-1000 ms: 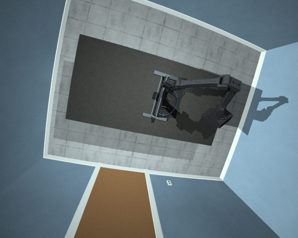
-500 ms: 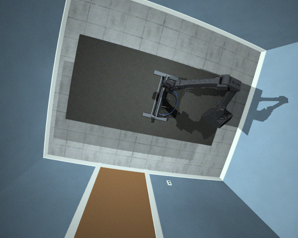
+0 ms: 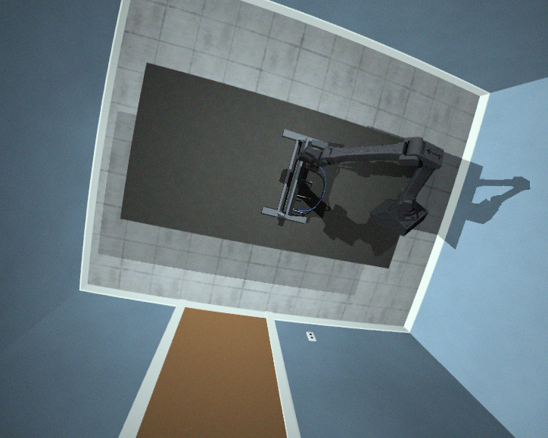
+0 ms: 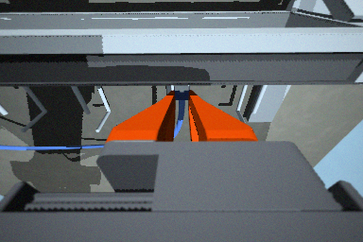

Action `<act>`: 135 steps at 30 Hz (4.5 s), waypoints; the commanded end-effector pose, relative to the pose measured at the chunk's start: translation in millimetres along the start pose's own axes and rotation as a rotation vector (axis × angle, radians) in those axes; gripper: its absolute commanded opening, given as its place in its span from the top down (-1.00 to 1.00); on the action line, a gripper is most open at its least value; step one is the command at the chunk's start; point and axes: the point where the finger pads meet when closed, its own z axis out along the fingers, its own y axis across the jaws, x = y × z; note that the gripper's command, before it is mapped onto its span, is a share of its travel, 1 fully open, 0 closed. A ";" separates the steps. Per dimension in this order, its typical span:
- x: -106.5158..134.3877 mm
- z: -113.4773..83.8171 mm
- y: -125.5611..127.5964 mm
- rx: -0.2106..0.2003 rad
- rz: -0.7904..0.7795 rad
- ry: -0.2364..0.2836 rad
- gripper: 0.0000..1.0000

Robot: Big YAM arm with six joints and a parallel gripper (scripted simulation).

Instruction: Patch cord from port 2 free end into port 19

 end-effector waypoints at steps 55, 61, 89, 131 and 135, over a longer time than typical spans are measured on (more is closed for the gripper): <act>-36.6 -13.5 5.8 -0.008 0.007 -0.039 1.00; -38.7 -13.9 5.8 -0.008 0.009 -0.045 1.00; -45.2 -16.1 5.9 -0.008 0.014 -0.063 1.00; -52.7 -19.0 5.8 -0.008 0.019 -0.083 1.00; -52.7 -19.0 5.8 -0.008 0.019 -0.083 1.00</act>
